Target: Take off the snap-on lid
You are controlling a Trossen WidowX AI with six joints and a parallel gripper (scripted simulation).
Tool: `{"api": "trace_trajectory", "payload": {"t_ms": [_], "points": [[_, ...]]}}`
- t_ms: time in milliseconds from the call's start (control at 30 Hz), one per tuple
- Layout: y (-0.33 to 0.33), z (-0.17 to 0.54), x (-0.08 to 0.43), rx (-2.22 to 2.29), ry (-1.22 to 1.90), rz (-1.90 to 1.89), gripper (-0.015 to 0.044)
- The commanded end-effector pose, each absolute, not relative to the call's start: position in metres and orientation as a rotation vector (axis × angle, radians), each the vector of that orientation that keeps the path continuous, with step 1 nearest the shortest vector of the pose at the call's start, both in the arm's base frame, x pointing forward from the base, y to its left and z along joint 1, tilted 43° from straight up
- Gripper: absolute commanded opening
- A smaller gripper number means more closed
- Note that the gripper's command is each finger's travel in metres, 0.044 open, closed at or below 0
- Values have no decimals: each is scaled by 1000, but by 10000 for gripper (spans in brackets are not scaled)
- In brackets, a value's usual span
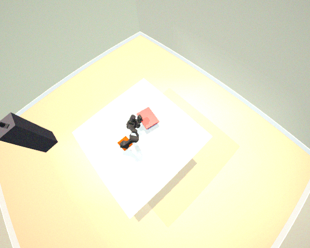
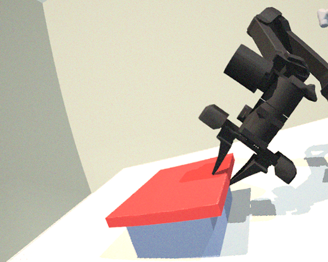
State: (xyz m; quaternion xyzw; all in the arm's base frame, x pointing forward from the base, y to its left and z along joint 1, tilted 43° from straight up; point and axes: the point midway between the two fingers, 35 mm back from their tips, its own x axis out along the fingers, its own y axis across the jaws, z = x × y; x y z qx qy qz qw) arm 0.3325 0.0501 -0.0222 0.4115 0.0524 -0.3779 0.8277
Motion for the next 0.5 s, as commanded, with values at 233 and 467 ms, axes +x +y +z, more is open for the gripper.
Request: {"api": "trace_trajectory", "payload": {"t_ms": [233,467], "points": [[56,-16,332,874,99,-790,0],[57,-15,332,874,99,-790,0]]}}
